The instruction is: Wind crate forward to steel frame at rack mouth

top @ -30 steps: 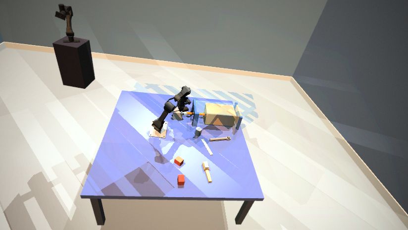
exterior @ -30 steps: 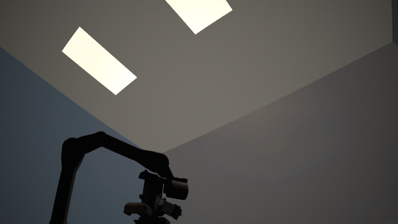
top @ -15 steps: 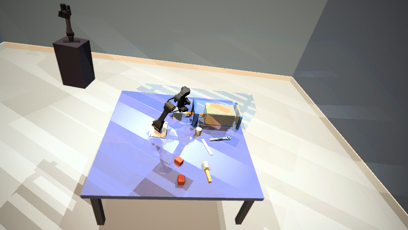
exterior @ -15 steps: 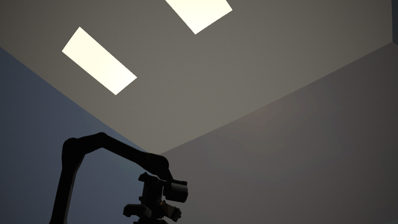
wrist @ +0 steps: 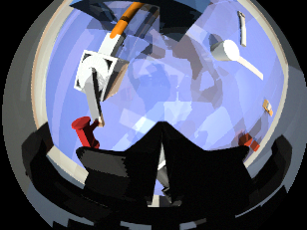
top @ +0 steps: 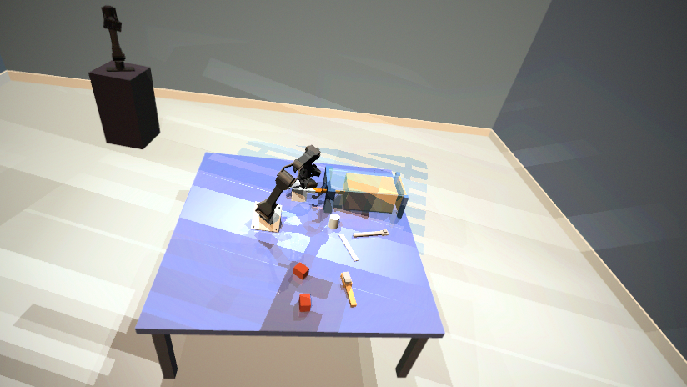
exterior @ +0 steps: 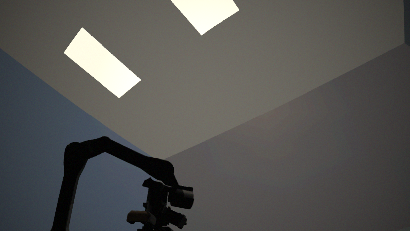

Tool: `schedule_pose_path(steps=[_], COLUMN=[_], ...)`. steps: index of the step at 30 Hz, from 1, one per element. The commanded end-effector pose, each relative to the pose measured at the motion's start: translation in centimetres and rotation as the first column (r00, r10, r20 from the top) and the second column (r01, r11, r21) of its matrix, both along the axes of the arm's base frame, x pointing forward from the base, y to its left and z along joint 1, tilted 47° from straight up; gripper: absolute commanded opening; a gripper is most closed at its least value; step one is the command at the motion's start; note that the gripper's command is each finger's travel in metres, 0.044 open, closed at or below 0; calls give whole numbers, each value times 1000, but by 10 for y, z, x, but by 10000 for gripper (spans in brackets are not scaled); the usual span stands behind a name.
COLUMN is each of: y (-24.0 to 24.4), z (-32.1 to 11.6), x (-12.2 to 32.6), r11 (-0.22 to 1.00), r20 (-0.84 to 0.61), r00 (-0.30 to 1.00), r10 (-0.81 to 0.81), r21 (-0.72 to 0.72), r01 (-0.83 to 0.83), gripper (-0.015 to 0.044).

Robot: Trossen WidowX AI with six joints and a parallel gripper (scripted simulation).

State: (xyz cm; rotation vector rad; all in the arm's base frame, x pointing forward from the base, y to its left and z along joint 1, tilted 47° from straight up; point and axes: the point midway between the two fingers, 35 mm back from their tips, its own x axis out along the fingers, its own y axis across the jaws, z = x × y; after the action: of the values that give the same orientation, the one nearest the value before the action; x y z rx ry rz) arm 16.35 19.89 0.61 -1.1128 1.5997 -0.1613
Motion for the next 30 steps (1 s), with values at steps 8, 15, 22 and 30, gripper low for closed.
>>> schedule_pose_path(steps=[8, 15, 22, 30], y=[26, 67, 68, 61], z=[-17, -47, -50, -60], x=[-30, -108, -116, -114], r11=[993, 931, 923, 923], r20=[116, 218, 225, 225], r00=[989, 943, 938, 938], r10=[91, 251, 263, 264], r21=[65, 212, 225, 225], r01=[-99, -297, -313, -313], gripper=[184, 368, 440, 440])
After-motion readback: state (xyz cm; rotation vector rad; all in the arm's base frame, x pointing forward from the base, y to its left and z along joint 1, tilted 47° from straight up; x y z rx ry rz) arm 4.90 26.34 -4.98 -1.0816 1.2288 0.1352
